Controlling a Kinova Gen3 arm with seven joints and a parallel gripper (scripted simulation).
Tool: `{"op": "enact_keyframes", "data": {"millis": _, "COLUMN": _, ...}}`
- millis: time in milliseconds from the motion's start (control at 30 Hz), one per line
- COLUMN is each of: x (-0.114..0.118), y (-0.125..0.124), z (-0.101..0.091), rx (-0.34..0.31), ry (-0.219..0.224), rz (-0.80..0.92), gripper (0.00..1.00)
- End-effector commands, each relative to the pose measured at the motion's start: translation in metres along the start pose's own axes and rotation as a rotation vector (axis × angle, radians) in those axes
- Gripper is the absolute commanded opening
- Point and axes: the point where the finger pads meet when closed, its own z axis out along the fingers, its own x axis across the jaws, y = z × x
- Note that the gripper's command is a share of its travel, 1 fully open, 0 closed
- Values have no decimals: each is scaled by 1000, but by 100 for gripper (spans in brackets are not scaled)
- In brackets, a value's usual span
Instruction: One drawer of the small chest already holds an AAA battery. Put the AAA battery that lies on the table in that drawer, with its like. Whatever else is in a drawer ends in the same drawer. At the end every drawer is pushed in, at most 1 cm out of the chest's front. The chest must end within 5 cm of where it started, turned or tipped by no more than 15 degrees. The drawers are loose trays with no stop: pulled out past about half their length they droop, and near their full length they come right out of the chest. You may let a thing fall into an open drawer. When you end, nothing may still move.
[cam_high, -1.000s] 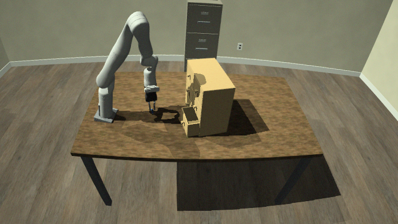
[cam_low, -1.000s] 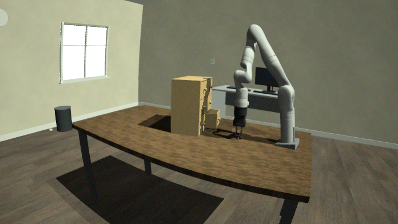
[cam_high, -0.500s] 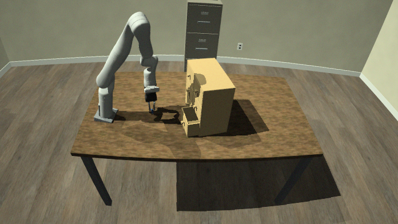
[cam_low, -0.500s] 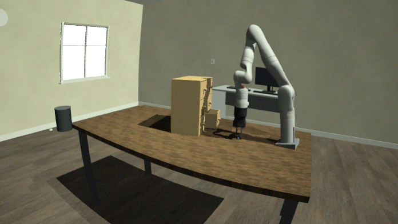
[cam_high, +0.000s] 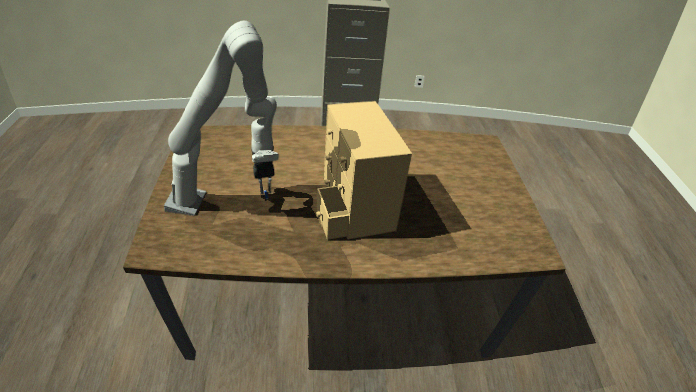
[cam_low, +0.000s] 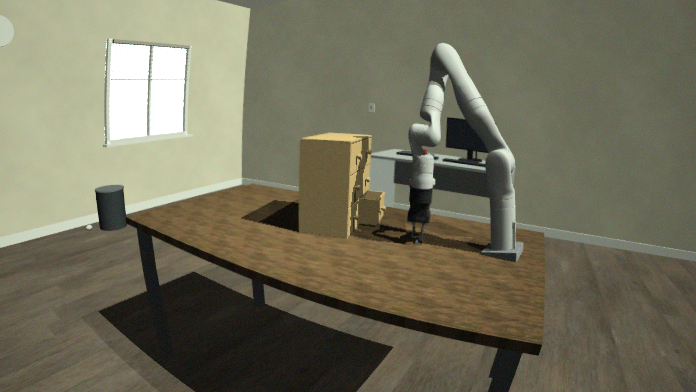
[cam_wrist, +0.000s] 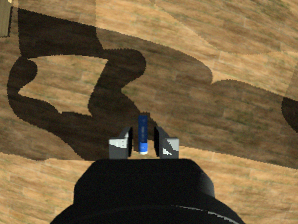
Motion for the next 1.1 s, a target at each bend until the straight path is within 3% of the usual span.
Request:
{"op": "enact_keyframes", "data": {"millis": 0, "x": 0, "y": 0, "z": 0, "rx": 0, "ry": -1, "rz": 0, "gripper": 54}}
{"op": "enact_keyframes", "data": {"millis": 1067, "x": 0, "y": 0, "z": 10, "rx": 0, "ry": -1, "rz": 0, "gripper": 54}}
